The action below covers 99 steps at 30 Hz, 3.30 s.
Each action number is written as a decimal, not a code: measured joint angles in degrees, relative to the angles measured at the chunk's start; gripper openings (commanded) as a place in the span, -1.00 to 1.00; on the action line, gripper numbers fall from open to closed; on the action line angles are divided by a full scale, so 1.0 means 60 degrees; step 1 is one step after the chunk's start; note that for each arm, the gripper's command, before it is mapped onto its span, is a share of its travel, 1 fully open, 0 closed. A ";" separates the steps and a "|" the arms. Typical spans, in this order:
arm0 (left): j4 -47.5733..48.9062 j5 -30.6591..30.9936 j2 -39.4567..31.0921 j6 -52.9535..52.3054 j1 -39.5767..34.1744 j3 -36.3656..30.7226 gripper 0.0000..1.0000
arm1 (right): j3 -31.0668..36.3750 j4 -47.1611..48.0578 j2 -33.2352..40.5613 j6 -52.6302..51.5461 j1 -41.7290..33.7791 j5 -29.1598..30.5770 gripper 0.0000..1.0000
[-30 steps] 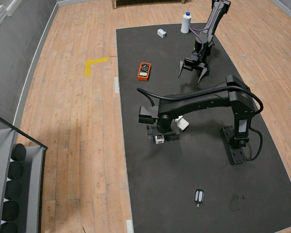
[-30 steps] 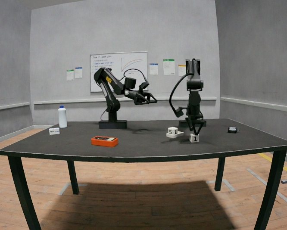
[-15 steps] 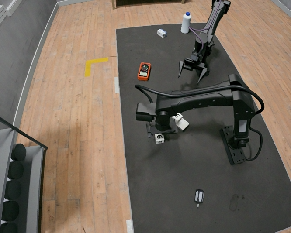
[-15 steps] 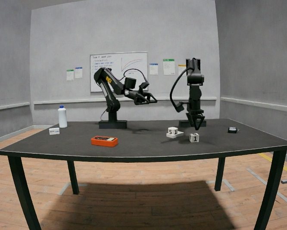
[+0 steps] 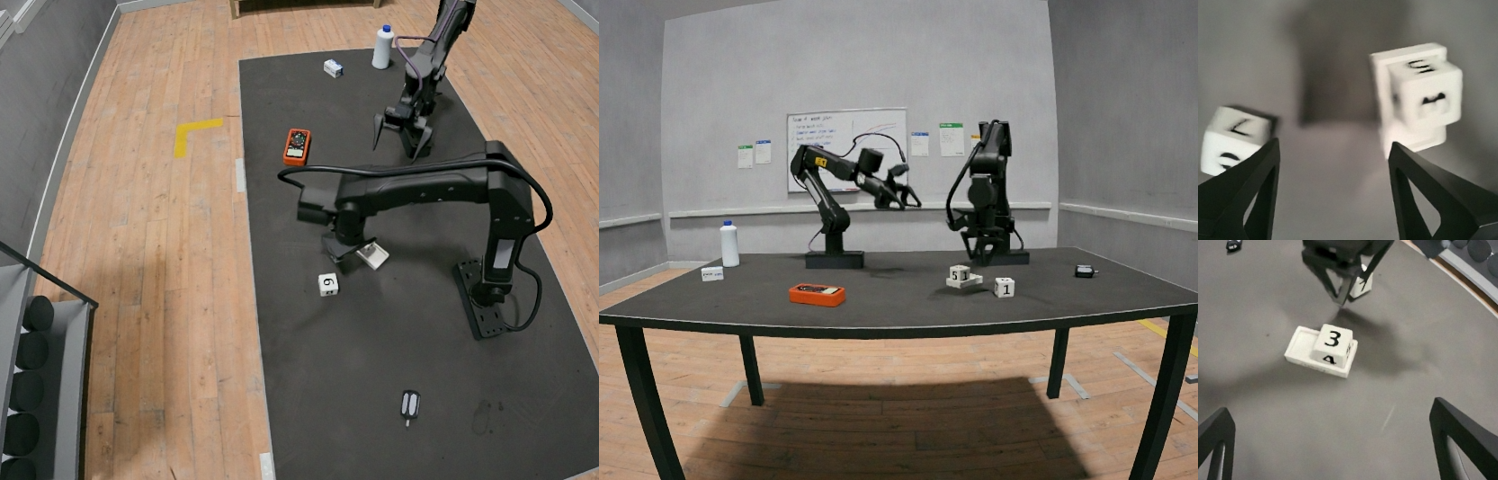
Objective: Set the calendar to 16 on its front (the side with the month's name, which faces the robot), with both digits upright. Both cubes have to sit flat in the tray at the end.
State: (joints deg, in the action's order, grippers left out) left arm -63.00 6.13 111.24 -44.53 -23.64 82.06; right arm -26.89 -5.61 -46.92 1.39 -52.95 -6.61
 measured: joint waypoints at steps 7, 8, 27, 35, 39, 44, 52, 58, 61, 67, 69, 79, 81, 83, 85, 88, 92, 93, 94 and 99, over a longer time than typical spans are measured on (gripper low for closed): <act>0.0423 -0.0339 -0.0794 0.2754 -0.1137 -0.1129 0.28 | -0.2295 -0.3508 0.1275 0.0055 0.0000 -0.0117 1.00; 0.0510 -0.0433 -0.0871 0.3060 -0.1293 -0.1249 0.28 | -0.2652 -0.4007 0.1388 0.0066 0.0000 -0.0131 1.00; 0.0878 -0.0965 -0.0991 0.4601 -0.2208 -0.1818 0.28 | -0.5242 -0.8029 0.1836 0.0244 0.0000 -0.0193 1.00; 0.1045 -0.1013 -0.0991 0.4619 -0.2208 -0.1818 0.28 | -0.5242 -0.8138 0.1836 0.0248 0.0000 -0.0193 1.00; 0.1235 -0.1013 -0.0885 0.4619 -0.2208 -0.1818 0.28 | -0.5242 -0.8149 0.1836 0.0248 0.0000 -0.0193 1.00; 0.1512 -0.1013 -0.0739 0.4619 -0.2208 -0.2044 0.28 | -0.5242 -0.8153 0.1836 0.0248 0.0000 -0.0193 1.00; 0.1832 -0.1013 -0.0641 0.4619 -0.2208 -0.2215 0.28 | -0.5242 -0.8156 0.1836 0.0248 0.0000 -0.0193 1.00; 0.2146 -0.1013 -0.0455 0.4619 -0.2208 -0.2433 0.12 | -0.5242 -0.8156 0.1836 0.0248 0.0000 -0.0193 1.00; 0.2233 -0.1013 -0.0437 0.4619 -0.2208 -0.2492 0.12 | -0.5242 -0.8156 0.1836 0.0248 0.0000 -0.0193 1.00; 0.2339 -0.1013 -0.0437 0.4619 -0.2208 -0.2488 -0.05 | -0.5242 -0.8156 0.1836 0.0248 0.0000 -0.0193 1.00; 0.2357 -0.1013 -0.0437 0.4641 -0.2208 -0.2488 -0.14 | -0.5242 -0.8156 0.1836 0.0248 0.0000 -0.0193 1.00; 0.2386 -0.1013 -0.0437 0.4652 -0.2208 -0.2492 -0.31 | -0.5242 -0.8156 0.1836 0.0248 0.0000 -0.0193 1.00; 0.2386 -0.1013 -0.0437 0.4652 -0.2208 -0.2492 -0.37 | -0.5242 -0.8156 0.1836 0.0248 0.0000 -0.0193 1.00; 0.2386 -0.1013 -0.0437 0.4652 -0.2208 -0.2492 -0.59 | -0.5242 -0.8156 0.1836 0.0248 0.0000 -0.0193 1.00; 0.2386 -0.1013 -0.0437 0.4652 -0.2208 -0.2492 -0.29 | -0.5242 -0.8156 0.1836 0.0248 0.0000 -0.0193 1.00; 0.2339 -0.1013 -0.0437 0.4652 -0.2208 -0.2488 -0.29 | -0.5242 -0.8156 0.1836 0.0248 0.0000 -0.0193 1.00; 0.1840 -0.1013 -0.0623 0.4652 -0.2208 -0.2463 -0.29 | -0.5242 -0.8156 0.1836 0.0248 0.0000 -0.0193 1.00; 0.1625 -0.1013 -0.0714 0.4652 -0.2208 -0.2379 -0.29 | -0.5242 -0.8156 0.1836 0.0248 0.0000 -0.0193 1.00; 0.1428 -0.1013 -0.0809 0.4652 -0.2208 -0.2262 -0.29 | -0.5242 -0.8156 0.1836 0.0248 0.0000 -0.0193 1.00; 0.0914 -0.1013 -0.1155 0.4670 -0.2208 -0.1716 -0.29 | -0.5242 -0.8156 0.1836 0.0248 0.0000 -0.0193 1.00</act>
State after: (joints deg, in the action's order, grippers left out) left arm -57.52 0.05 104.31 -16.51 -36.88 71.77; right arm -58.35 -54.54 -35.90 2.87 -52.95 -7.77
